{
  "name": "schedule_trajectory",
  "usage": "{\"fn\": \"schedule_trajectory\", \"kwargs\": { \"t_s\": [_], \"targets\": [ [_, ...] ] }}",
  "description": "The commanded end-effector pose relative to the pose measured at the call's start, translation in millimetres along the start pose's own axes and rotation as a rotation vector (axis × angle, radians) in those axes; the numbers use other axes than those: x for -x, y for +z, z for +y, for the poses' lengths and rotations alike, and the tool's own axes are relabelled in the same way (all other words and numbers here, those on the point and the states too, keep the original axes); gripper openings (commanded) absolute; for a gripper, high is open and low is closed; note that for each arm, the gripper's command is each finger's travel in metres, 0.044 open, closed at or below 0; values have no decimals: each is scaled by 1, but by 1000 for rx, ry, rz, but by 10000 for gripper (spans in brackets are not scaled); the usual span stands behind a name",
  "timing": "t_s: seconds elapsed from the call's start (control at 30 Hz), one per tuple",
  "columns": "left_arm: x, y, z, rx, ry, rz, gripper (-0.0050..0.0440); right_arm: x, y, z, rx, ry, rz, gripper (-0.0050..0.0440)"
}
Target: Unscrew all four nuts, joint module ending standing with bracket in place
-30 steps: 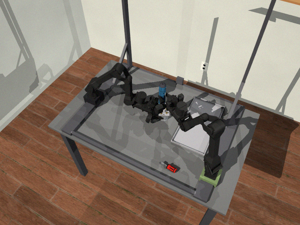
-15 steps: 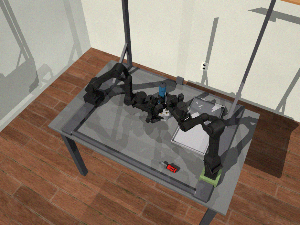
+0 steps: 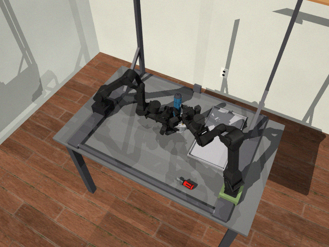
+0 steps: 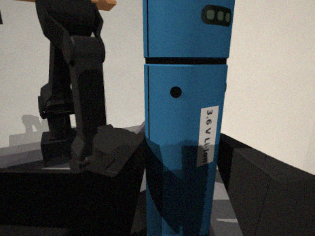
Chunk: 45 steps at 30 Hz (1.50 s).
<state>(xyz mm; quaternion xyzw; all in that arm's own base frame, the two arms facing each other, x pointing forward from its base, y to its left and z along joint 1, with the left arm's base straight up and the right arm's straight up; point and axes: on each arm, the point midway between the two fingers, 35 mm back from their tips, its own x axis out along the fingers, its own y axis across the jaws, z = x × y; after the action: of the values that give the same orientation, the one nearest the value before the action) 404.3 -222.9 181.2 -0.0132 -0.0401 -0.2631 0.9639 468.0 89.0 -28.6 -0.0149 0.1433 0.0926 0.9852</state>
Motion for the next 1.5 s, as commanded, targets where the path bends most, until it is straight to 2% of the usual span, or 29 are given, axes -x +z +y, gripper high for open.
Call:
{"fn": "schedule_trajectory", "kwargs": {
  "t_s": [0.0, 0.2, 0.23, 0.3, 0.83, 1.23, 1.3, 1.47],
  "targets": [
    [-3, 25, -1, -1, -8, -68, 162, -1, 16, 0, -3, 1, -38, 242],
    [-3, 24, -1, -2, -5, -66, 162, -1, 16, 0, -3, 1, -38, 242],
    [-4, 34, -1, -2, -7, -85, 162, -1, 16, 0, -3, 1, -38, 242],
    [-4, 34, -2, -4, -6, -64, 162, -1, 16, 0, -3, 1, -38, 242],
    [0, -3, -1, -3, -3, -21, 162, -1, 16, 0, -3, 1, -38, 242],
    [0, -4, -1, -3, -5, -23, 162, -1, 16, 0, -3, 1, -38, 242],
    [-3, 18, -1, -11, -10, -64, 162, -1, 16, 0, -3, 1, -38, 242],
    [-1, 8, -1, -11, -14, -42, 162, -1, 16, 0, -3, 1, -38, 242]
  ]
}}
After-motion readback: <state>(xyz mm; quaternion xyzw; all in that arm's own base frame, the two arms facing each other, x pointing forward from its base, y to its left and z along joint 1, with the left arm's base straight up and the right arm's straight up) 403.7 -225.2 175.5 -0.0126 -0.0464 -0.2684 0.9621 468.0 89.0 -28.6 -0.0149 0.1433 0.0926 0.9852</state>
